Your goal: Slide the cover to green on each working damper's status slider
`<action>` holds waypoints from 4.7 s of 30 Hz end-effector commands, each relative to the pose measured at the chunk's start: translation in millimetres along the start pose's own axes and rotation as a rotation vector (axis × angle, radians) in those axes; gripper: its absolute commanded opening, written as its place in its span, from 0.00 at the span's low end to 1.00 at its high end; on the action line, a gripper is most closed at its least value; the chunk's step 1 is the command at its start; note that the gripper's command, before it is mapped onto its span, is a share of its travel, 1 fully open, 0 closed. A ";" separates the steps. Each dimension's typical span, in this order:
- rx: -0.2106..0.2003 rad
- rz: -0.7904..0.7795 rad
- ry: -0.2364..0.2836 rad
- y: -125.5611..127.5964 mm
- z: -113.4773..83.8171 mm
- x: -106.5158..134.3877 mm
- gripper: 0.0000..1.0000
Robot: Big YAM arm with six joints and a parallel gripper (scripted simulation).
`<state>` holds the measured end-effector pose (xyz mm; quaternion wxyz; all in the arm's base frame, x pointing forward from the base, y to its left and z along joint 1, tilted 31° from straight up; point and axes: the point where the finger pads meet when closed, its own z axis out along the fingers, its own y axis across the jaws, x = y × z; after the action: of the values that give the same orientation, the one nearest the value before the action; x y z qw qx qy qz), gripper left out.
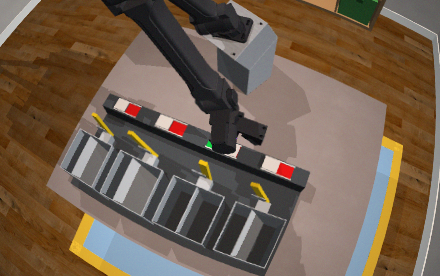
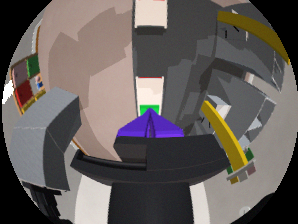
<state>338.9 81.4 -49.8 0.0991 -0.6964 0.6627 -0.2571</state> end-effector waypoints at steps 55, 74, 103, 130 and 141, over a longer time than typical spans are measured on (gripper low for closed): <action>-0.007 0.023 -0.017 -3.4 1.5 -114.3 0.00; -0.007 0.025 -0.015 -3.5 8.8 -113.3 0.00; -0.006 0.024 -0.014 -7.1 25.9 -111.9 0.00; -0.010 0.021 -0.011 -4.5 32.6 -111.4 0.00; -0.010 0.021 -0.011 -4.5 32.6 -111.4 0.00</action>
<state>354.6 185.1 -95.3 0.1042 -0.6912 0.6701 -0.2496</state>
